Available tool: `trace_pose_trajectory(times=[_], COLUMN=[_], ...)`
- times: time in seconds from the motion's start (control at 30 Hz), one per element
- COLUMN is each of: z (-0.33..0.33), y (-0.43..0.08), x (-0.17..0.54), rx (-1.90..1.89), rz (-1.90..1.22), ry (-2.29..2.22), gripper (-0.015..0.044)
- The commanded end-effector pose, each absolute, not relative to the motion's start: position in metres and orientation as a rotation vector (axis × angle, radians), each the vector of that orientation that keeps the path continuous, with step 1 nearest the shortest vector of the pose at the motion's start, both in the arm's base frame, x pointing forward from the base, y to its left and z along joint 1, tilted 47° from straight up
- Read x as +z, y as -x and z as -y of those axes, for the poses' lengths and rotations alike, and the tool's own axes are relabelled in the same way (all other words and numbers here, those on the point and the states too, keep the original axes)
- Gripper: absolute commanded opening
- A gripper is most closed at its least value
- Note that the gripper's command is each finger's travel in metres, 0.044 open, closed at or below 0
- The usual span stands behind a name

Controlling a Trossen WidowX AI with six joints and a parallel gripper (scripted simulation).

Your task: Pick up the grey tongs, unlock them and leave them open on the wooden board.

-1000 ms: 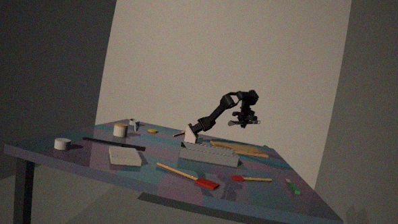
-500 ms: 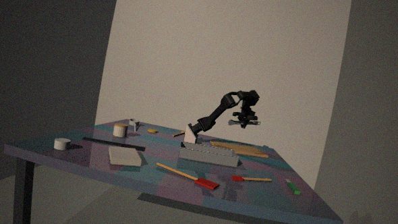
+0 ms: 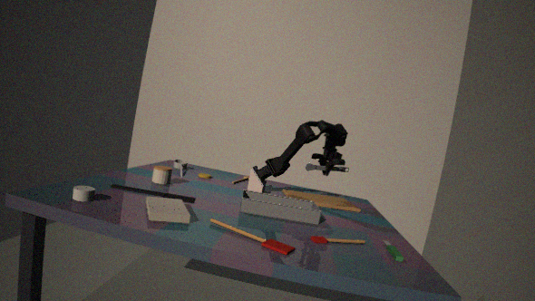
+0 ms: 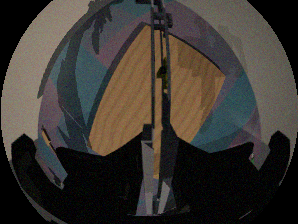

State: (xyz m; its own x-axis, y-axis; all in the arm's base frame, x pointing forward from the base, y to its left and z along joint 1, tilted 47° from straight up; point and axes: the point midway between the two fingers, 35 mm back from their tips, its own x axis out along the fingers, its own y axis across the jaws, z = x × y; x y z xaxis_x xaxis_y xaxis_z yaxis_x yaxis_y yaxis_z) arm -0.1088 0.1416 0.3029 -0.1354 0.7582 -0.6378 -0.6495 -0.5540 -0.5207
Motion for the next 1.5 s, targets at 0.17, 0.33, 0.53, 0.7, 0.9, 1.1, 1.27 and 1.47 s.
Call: trace_pose_trajectory(times=[0.17, 0.33, 0.53, 0.7, 0.9, 1.1, 1.27, 1.47], z=[-0.150, -0.155, -0.162, -0.167, -0.174, -0.182, -0.188, -0.196], y=[0.114, 0.115, 0.117, 0.118, 0.119, 0.119, 0.119, 0.118], x=[0.294, 0.289, 0.283, 0.279, 0.273, 0.268, 0.264, 0.258], rx=[1.838, 1.834, 1.830, 1.827, 1.824, 1.821, 1.818, 1.816], rz=[0.135, 0.129, 0.123, 0.120, 0.117, 0.116, 0.116, 0.118], ry=[1.150, 1.158, 1.165, 1.170, 1.175, 1.179, 1.182, 1.184], gripper=[-0.0150, -0.0150, -0.0150, -0.0150, -0.0150, -0.0150, -0.0150, -0.0150])
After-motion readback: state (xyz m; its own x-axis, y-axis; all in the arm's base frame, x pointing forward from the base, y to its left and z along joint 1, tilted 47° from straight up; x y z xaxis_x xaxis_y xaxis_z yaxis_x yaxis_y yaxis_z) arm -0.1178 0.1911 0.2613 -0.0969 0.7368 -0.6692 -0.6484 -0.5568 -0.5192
